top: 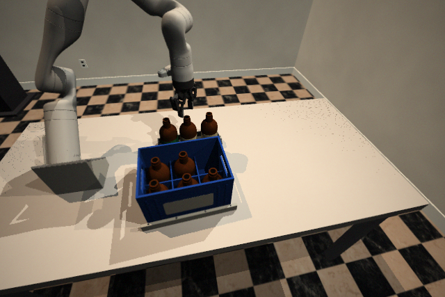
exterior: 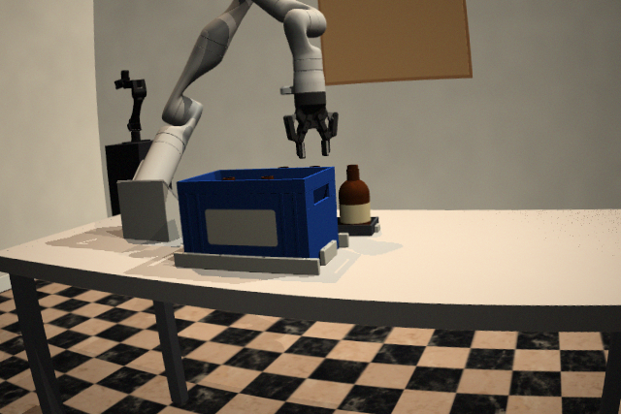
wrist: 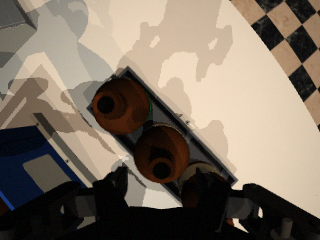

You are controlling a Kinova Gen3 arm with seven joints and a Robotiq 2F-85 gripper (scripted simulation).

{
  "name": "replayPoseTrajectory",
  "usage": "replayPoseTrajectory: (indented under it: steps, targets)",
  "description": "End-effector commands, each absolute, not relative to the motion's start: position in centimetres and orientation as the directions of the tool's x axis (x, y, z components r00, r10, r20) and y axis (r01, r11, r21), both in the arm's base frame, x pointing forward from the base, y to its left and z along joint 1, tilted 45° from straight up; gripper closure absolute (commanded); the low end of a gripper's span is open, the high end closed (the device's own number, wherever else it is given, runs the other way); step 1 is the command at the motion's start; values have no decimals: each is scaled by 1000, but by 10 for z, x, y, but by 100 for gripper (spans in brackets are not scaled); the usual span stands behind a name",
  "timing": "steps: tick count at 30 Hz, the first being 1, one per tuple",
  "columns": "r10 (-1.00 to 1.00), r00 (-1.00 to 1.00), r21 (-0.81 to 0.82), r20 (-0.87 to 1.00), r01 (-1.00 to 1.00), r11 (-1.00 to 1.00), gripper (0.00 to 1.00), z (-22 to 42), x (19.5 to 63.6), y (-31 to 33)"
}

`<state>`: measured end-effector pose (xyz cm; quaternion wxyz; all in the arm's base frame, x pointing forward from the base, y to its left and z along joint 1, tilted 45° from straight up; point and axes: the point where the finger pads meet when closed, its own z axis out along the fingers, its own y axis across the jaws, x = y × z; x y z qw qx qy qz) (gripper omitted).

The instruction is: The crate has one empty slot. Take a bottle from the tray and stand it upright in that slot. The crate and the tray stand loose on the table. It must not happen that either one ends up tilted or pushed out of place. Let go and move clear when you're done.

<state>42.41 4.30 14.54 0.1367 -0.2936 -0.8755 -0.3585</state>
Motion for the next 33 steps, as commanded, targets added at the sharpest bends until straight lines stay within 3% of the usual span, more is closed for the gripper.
replayPoseTrajectory:
  steps: [1,33]
  targets:
    - [417,-790,548,449,612,570,36,146,424,42]
    - [417,-790,548,449,612,570,36,130,424,58]
